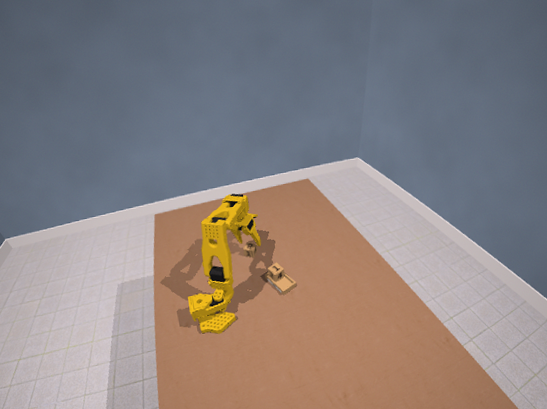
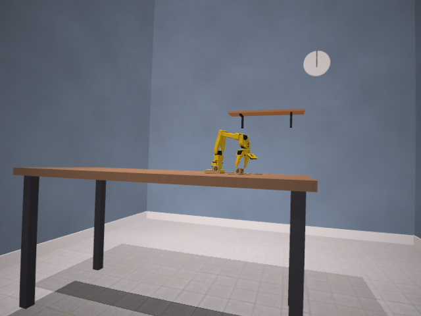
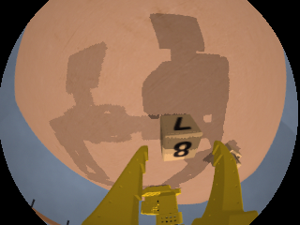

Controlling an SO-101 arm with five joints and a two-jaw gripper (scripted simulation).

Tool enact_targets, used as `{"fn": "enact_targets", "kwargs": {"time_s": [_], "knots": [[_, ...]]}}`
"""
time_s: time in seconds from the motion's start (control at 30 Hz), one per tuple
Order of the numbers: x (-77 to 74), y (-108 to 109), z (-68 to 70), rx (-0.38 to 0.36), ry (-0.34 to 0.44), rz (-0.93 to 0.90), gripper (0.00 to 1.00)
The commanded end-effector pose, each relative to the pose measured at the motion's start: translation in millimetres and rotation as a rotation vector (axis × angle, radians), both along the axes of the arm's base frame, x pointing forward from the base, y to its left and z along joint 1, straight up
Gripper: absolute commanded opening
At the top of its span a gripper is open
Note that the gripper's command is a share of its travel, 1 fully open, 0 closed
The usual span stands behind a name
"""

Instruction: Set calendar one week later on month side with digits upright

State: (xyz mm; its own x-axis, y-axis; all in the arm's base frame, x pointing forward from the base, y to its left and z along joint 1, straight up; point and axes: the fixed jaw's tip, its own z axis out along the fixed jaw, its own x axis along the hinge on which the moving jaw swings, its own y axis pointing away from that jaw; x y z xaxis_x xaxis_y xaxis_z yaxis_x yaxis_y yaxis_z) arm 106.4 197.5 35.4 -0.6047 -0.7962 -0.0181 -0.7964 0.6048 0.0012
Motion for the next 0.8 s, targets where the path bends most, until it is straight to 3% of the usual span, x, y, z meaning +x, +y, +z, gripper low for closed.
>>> {"fn": "enact_targets", "kwargs": {"time_s": [0.0, 0.77], "knots": [[0.5, 4.3, -1.3, 0.029, -0.015, -0.001, 0.35], [0.3, 3.8, -11.0, 0.029, -0.015, -0.001, 0.35]]}}
